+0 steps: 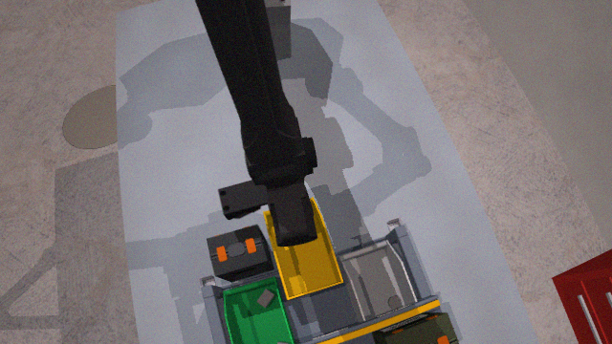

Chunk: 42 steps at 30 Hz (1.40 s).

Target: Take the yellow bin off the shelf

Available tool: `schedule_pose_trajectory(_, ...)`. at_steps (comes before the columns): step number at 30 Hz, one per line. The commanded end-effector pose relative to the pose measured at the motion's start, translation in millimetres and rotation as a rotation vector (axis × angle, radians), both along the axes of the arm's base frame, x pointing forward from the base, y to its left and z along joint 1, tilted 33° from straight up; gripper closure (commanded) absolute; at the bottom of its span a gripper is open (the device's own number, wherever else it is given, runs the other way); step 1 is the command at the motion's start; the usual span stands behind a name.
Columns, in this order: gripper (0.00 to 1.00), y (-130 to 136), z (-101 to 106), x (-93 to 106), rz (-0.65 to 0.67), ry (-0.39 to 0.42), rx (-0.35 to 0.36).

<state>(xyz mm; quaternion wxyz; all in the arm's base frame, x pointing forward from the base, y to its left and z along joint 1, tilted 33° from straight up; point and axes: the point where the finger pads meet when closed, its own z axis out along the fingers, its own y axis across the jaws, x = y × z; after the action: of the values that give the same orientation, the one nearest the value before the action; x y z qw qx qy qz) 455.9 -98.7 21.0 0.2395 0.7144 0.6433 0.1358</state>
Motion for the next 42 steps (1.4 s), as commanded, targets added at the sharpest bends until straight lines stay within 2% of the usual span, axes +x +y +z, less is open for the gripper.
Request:
schedule_pose_trajectory(1, 1.0, -5, 13, 0.8, 0.006, -0.045, -0.017)
schedule_pose_trajectory(12, 1.0, -5, 0, -19.0, 0.004, -0.044, -0.016)
schedule_pose_trajectory(14, 1.0, -5, 0, -19.0, 0.004, -0.044, -0.016)
schedule_pose_trajectory(15, 1.0, -1, 4, -12.3, 0.016, -0.058, -0.019)
schedule_pose_trajectory(17, 1.0, 0, -3, -21.6, 0.014, -0.044, -0.016)
schedule_pose_trajectory(23, 1.0, -3, -7, -27.6, 0.007, -0.04, -0.016)
schedule_pose_trajectory(42, 1.0, -3, -6, -26.4, 0.009, -0.045, -0.017)
